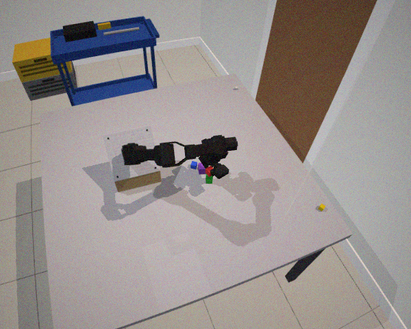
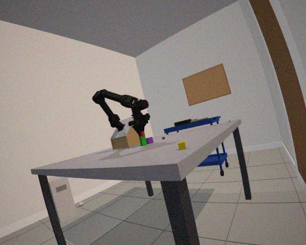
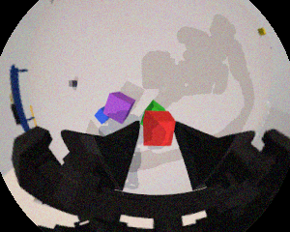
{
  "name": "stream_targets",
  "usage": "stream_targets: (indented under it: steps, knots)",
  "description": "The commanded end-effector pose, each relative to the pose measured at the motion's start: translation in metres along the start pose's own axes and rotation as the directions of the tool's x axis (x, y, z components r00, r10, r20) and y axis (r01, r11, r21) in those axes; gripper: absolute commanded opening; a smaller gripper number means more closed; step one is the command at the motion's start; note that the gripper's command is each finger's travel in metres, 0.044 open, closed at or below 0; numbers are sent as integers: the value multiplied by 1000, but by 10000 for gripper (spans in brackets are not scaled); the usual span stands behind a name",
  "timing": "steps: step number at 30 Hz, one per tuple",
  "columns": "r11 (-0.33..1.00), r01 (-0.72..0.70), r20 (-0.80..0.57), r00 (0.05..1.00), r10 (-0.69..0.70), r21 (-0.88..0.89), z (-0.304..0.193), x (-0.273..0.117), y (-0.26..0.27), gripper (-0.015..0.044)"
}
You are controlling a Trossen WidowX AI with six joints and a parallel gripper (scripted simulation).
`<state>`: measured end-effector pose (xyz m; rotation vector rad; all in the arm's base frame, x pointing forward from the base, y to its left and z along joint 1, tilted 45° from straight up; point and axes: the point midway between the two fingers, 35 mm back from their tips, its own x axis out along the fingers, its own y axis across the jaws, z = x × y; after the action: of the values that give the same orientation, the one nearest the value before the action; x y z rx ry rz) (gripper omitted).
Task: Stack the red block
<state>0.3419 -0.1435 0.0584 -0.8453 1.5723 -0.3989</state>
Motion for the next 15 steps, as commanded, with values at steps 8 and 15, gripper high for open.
stream_targets:
  steps: [8, 15]
  knots:
    - [1000, 1, 1, 1000, -1, 1, 0, 0, 0, 440]
    - [1000, 1, 1, 1000, -1, 1, 0, 0, 0, 440]
